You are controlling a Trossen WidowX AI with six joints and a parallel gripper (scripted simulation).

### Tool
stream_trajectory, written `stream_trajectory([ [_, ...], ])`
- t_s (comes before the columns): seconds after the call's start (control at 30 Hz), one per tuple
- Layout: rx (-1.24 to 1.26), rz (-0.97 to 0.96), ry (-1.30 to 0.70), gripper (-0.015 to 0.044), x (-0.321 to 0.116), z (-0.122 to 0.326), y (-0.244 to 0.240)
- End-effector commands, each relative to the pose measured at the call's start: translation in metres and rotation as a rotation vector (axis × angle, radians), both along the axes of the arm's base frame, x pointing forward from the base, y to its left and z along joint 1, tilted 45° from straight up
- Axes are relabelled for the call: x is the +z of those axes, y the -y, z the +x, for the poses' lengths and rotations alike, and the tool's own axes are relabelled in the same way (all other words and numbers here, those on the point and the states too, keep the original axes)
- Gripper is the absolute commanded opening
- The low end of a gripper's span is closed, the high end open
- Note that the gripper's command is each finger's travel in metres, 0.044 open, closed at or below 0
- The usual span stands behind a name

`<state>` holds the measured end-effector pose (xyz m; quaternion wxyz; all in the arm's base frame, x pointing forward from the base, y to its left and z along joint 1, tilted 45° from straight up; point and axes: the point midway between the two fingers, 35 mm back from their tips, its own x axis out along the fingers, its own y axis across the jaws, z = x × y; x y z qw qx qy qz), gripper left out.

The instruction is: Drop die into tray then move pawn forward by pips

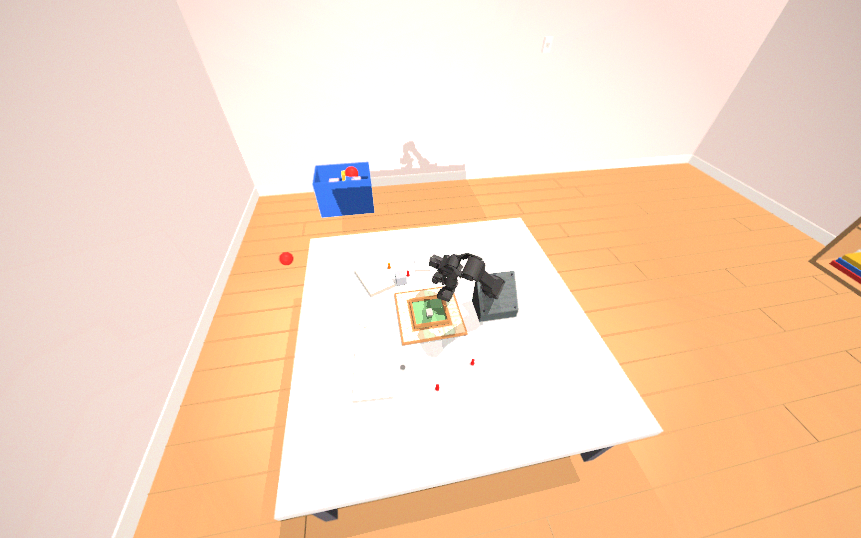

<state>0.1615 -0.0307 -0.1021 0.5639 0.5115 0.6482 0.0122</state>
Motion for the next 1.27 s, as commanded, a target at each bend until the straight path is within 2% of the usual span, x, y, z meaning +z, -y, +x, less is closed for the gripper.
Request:
stream_trajectory([
  [0.0,0.0,-0.002,0.002,0.0079,0.0,0.0,0.001],
  [0.23,0.0,-0.002,0.001,0.0263,0.001,0.0,0.002],
  [0.47,-0.003,0.003,-0.005,0.044,0.036,-0.007,0.036],
  [0.57,0.031,-0.005,0.028,0.044,0.044,-0.006,0.038],
  [0.83,0.408,-0.085,0.383,0.044,0.142,-0.006,0.043],
  [1.23,0.363,-0.09,0.353,0.044,0.133,-0.002,0.046],
])
